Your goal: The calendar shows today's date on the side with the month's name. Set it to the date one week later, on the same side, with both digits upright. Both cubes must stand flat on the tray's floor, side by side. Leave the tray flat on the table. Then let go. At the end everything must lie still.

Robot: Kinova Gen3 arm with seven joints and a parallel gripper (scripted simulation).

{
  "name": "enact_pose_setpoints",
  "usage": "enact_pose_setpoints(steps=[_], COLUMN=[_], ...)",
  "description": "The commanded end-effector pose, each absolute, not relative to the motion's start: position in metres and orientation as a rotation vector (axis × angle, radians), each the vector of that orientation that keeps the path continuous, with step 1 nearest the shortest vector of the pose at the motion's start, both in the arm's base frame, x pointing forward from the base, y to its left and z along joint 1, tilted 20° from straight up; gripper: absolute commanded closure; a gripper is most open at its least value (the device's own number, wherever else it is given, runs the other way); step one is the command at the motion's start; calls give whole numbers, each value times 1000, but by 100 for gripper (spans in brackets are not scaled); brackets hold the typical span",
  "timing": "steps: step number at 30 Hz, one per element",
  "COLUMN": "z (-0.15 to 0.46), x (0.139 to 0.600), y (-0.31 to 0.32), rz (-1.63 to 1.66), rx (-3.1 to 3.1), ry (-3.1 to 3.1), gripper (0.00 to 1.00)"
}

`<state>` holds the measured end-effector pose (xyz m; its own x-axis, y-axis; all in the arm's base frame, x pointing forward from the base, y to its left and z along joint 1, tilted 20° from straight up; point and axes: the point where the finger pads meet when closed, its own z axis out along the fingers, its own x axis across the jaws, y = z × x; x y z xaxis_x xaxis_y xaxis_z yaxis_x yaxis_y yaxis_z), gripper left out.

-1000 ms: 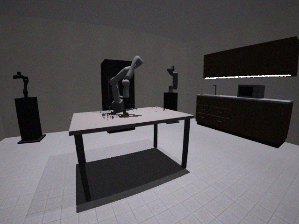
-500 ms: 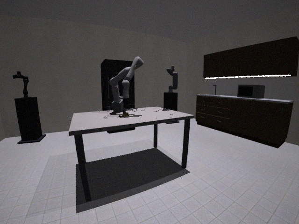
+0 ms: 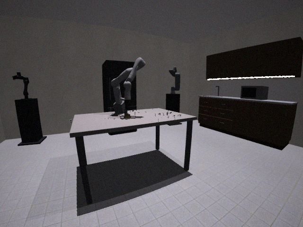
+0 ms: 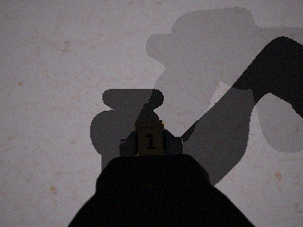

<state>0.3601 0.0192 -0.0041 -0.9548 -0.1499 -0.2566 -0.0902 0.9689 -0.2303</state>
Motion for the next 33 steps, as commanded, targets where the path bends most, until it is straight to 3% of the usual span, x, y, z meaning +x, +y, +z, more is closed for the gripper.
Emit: enact_pose_setpoints(steps=[1, 33], z=[-4, -10], x=[360, 362], y=[19, 18], rz=[-313, -313], rx=[-177, -177], ry=[2843, 2843], gripper=[43, 43])
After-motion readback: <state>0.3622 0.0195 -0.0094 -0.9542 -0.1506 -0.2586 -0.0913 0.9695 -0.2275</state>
